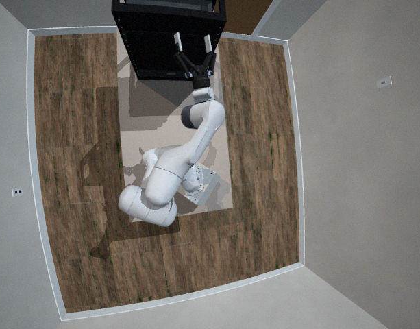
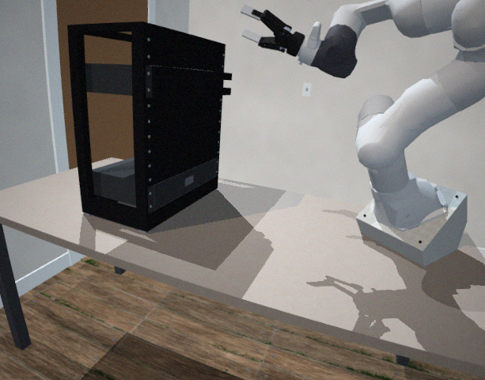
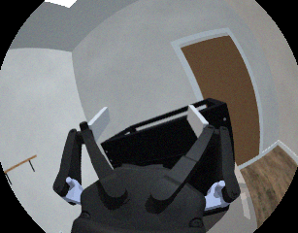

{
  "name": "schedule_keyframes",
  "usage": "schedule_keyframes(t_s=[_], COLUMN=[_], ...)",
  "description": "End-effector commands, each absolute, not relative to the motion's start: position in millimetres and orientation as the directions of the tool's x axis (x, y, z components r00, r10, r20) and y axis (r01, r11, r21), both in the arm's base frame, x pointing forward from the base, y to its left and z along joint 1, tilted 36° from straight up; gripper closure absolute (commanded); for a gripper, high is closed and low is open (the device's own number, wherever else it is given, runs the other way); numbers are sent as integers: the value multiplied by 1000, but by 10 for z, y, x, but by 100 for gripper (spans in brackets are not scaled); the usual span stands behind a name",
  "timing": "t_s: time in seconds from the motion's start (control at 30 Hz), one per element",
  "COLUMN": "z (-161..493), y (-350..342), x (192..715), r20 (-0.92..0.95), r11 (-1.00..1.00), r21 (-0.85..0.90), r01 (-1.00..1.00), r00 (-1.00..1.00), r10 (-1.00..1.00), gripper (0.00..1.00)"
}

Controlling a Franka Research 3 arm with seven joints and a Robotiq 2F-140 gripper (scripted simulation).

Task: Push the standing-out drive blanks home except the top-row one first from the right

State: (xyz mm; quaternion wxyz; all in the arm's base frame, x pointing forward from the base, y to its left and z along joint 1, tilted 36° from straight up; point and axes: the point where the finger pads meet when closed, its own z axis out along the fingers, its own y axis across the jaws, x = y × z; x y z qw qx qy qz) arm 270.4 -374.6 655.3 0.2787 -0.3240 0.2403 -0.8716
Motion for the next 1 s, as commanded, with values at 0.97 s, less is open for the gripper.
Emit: schedule_keyframes(t_s=[0.97], z=[5174], y=[-3667], x=[3163], r20=[-162], r11=[-21], r21=[-877], r01=[479], r00=[-337], r10=[-927], gripper=[0])
